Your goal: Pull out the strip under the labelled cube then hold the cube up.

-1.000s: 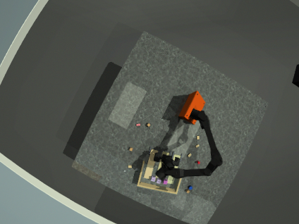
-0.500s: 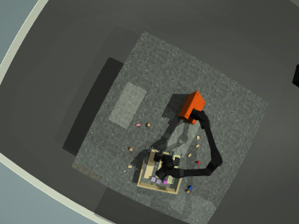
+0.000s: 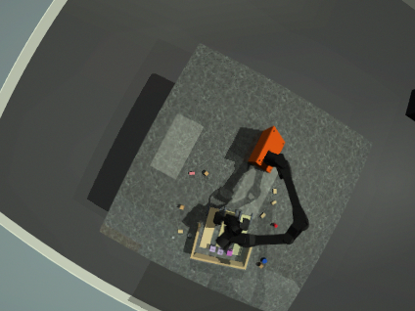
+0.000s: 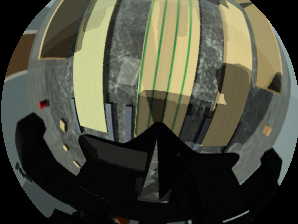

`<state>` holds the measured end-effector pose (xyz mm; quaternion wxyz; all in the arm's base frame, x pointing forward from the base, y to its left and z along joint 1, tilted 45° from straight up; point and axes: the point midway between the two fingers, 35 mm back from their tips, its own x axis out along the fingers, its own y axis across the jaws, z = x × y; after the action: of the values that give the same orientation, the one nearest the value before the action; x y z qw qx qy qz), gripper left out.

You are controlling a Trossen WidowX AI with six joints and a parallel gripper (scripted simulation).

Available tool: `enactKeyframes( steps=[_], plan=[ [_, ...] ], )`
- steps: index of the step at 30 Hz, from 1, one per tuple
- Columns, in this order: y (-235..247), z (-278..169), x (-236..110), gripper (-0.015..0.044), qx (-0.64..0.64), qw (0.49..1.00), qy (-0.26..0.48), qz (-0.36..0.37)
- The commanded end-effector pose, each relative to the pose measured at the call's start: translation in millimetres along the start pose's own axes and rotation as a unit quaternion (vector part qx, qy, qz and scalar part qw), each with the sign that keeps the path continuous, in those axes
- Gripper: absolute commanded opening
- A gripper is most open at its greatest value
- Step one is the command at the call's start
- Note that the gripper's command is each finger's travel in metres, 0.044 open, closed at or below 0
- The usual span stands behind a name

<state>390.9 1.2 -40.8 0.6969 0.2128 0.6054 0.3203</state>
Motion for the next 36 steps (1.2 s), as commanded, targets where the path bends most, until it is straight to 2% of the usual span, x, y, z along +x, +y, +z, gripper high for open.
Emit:
enactKeyframes(
  steps=[1,25,36],
  plan=[
    [0.6,-0.4,2.0,0.0000,0.001,1.000,0.000,0.002],
    [0.5,-0.5,4.3,0.0000,0.001,1.000,0.000,0.002],
    [-0.8,-16.2,4.6,0.0000,0.002,1.000,0.000,0.002]
  ],
)
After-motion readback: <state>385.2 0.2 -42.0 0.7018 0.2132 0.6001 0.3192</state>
